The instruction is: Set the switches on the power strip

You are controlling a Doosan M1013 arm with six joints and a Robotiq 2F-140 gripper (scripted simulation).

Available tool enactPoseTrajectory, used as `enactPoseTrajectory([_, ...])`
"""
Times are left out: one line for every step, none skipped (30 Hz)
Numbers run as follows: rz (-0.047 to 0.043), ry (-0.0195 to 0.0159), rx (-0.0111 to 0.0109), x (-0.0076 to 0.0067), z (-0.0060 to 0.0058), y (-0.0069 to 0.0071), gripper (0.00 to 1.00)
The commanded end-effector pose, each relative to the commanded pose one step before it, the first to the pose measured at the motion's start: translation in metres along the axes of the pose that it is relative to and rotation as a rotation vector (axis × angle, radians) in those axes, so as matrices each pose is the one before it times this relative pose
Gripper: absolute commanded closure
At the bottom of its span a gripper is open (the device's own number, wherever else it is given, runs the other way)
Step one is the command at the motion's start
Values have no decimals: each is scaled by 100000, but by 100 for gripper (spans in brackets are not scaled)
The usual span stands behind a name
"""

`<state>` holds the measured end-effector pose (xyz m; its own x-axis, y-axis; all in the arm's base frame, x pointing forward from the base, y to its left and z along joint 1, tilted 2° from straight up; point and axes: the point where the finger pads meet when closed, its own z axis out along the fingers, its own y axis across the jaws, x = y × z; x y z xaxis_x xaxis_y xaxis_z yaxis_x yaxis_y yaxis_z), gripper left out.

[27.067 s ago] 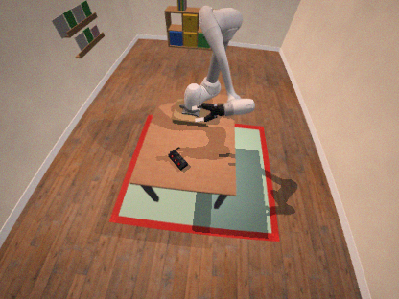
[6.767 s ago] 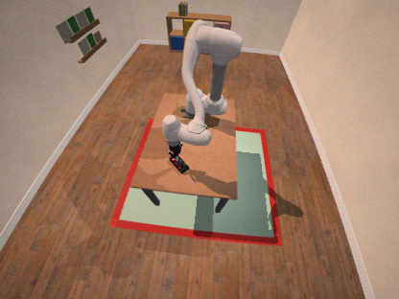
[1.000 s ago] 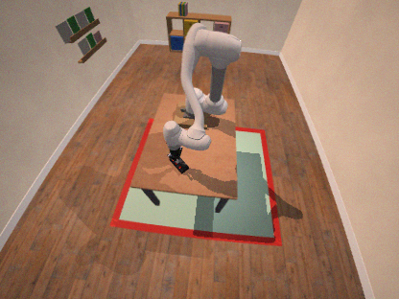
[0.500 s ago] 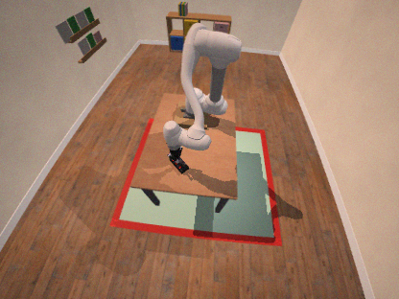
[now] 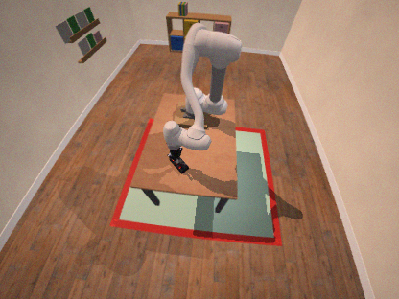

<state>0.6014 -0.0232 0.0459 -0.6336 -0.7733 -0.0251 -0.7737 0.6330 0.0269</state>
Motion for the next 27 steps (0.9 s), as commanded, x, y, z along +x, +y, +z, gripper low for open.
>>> enactPoseTrajectory([104, -45, -152, -136, 288, 185, 100])
enactPoseTrajectory([0, 0, 0, 0, 0, 0, 100])
enactPoseTrajectory([0, 0, 0, 0, 0, 0, 100])
enactPoseTrajectory([0, 0, 0, 0, 0, 0, 100])
enactPoseTrajectory([0, 0, 0, 0, 2, 0, 100])
enactPoseTrajectory([0, 0, 0, 0, 4, 0, 100])
enactPoseTrajectory([0, 0, 0, 0, 8, 0, 100])
enactPoseTrajectory([0, 0, 0, 0, 13, 0, 100])
enactPoseTrajectory([0, 0, 0, 0, 18, 0, 100])
enactPoseTrajectory([0, 0, 0, 0, 23, 0, 100])
enactPoseTrajectory([0, 0, 0, 0, 29, 0, 100])
enactPoseTrajectory([0, 0, 0, 0, 34, 0, 100])
enactPoseTrajectory([0, 0, 0, 0, 40, 0, 100])
enactPoseTrajectory([0, 0, 0, 0, 45, 0, 100])
enactPoseTrajectory([0, 0, 0, 0, 0, 0, 100])
enactPoseTrajectory([0, 0, 0, 0, 0, 0, 100])
enactPoseTrajectory([0, 0, 0, 0, 50, 0, 100])
enactPoseTrajectory([0, 0, 0, 0, 54, 0, 100])
enactPoseTrajectory([0, 0, 0, 0, 58, 0, 100])
enactPoseTrajectory([0, 0, 0, 0, 61, 0, 100])
enactPoseTrajectory([0, 0, 0, 0, 62, 0, 100])
enactPoseTrajectory([0, 0, 0, 0, 64, 0, 100])
enactPoseTrajectory([0, 0, 0, 0, 65, 0, 100])
enactPoseTrajectory([0, 0, 0, 0, 65, 0, 100])
enactPoseTrajectory([0, 0, 0, 0, 64, 0, 100])
enactPoseTrajectory([0, 0, 0, 0, 62, 0, 100])
enactPoseTrajectory([0, 0, 0, 0, 60, 0, 100])
